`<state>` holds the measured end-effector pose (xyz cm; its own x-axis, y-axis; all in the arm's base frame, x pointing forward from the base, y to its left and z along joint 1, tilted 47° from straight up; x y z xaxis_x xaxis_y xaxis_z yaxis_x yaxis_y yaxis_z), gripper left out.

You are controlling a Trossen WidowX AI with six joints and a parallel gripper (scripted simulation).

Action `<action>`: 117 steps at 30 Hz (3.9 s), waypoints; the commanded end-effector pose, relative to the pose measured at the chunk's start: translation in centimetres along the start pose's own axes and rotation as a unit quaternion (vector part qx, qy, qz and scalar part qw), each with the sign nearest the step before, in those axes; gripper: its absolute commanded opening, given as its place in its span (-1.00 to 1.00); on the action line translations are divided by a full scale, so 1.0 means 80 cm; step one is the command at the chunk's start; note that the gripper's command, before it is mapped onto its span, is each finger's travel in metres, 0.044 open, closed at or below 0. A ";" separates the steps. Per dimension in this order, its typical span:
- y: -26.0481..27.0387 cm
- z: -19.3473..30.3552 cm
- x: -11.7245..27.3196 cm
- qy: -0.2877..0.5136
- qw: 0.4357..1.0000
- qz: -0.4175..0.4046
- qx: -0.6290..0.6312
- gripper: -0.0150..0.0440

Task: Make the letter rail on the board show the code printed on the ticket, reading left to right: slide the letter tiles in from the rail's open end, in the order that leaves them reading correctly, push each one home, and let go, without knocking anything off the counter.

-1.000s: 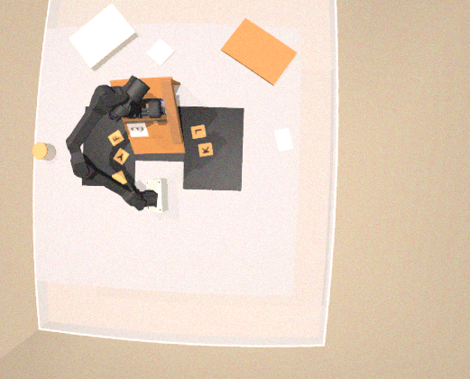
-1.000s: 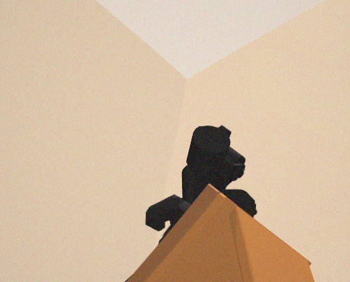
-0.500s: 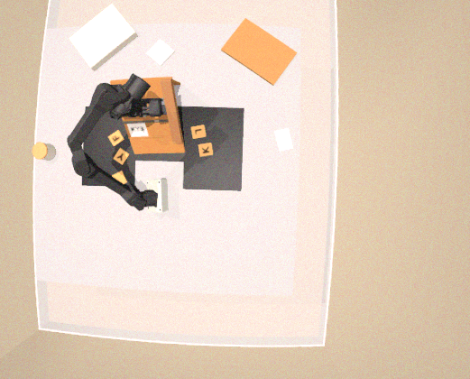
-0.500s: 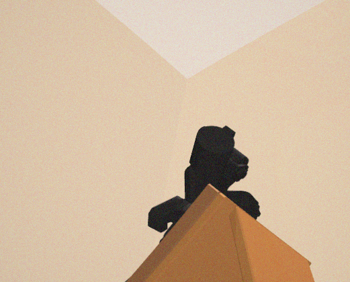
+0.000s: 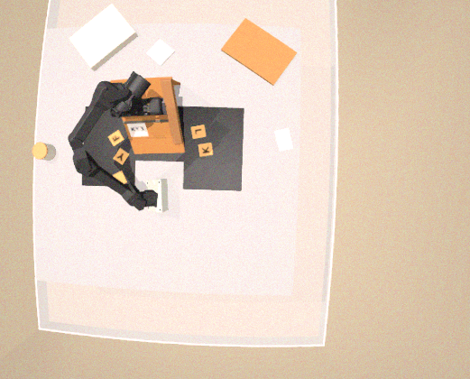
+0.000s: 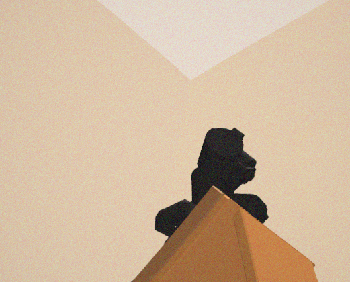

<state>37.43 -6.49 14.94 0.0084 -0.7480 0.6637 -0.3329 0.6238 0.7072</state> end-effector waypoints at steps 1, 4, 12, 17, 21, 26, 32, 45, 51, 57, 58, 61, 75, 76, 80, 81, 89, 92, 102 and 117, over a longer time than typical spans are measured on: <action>-0.001 -0.004 -0.003 0.001 1.000 -0.003 -0.002 -0.49; -0.002 -0.005 -0.005 0.002 1.000 -0.003 -0.002 -0.49; -0.002 -0.009 -0.008 0.004 1.000 -0.006 -0.002 -0.49; -0.003 -0.011 -0.011 0.006 1.000 -0.007 -0.002 -0.49; -0.003 -0.012 -0.013 0.007 1.000 -0.008 -0.002 -0.49; -0.004 -0.015 -0.015 0.008 1.000 -0.009 -0.002 -0.49; -0.004 -0.016 -0.017 0.009 1.000 -0.010 -0.002 -0.49; -0.009 -0.011 -0.015 0.009 1.000 -0.010 -0.002 -0.49; -0.011 -0.011 -0.016 0.010 1.000 -0.010 -0.002 -0.49; -0.014 -0.012 -0.017 0.010 1.000 -0.011 -0.002 -0.49; -0.014 -0.012 -0.017 0.010 1.000 -0.011 -0.002 -0.49; -0.016 -0.012 -0.017 0.010 1.000 -0.011 -0.002 -0.49; -0.022 -0.012 -0.017 0.011 1.000 -0.011 -0.002 -0.49; -0.022 -0.012 -0.017 0.011 1.000 -0.011 -0.002 -0.49; -0.024 -0.012 -0.017 0.011 1.000 -0.011 -0.002 -0.49; -0.024 -0.012 -0.017 0.011 1.000 -0.011 -0.002 -0.49; -0.027 -0.011 -0.017 0.011 1.000 -0.010 -0.002 -0.49; -0.026 -0.010 -0.016 0.010 1.000 -0.010 -0.002 -0.49; -0.020 0.005 0.001 0.001 1.000 -0.002 -0.002 -0.49; 0.025 0.044 0.068 -0.094 0.976 0.042 0.191 0.04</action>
<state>35.42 -9.23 16.46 -0.0954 -0.7554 0.6483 -0.5164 0.5944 0.6165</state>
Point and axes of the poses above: the point midway between the two fingers, 35 mm back from their tips, its own x axis back along the fingers, its own y axis across the jaws, z = x × y, the point moved 5 cm from there along x, back along the fingers, and after that the axes turned 9 degrees about x, right-handed, at the moved point
